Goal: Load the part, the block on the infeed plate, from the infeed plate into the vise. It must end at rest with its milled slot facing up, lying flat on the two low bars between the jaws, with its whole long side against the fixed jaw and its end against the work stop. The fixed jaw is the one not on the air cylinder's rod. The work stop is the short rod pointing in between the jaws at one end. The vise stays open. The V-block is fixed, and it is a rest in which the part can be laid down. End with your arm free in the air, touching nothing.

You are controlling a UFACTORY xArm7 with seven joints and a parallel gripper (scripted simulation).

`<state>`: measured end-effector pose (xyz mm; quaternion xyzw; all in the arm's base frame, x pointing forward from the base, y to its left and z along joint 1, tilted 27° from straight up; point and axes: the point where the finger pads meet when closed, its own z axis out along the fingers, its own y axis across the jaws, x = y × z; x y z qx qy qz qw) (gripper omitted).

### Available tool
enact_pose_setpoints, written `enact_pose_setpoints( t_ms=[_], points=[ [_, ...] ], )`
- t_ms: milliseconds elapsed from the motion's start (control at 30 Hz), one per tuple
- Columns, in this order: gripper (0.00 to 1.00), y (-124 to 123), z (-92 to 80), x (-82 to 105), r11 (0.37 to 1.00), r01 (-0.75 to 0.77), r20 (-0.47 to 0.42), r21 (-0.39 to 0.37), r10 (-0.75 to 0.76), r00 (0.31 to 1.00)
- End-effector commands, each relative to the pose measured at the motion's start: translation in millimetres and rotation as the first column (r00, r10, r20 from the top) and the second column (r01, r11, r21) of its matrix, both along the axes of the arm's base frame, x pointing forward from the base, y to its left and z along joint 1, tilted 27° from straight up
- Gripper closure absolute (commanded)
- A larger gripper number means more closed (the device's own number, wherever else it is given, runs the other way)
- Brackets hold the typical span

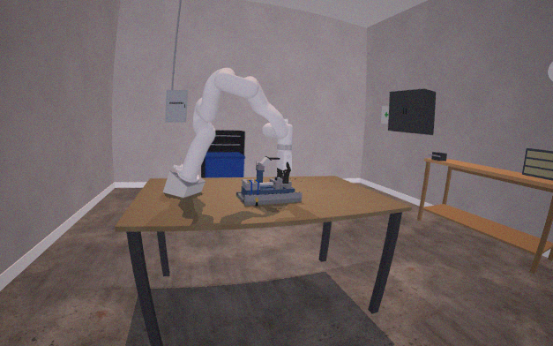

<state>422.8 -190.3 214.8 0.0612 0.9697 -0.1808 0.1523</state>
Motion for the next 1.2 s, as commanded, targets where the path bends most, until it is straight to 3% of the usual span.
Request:
enact_pose_setpoints(
  t_ms=[0, 1167],
  points=[
    [0.19, 0.2, 1.2, 0.7, 1.000, -0.001, 0.003, -0.001, 0.001, 1.000],
    [0.19, 1.8, 5.0, -0.4, 1.000, -0.001, 0.003, -0.001, 0.001, 1.000]
  ],
)
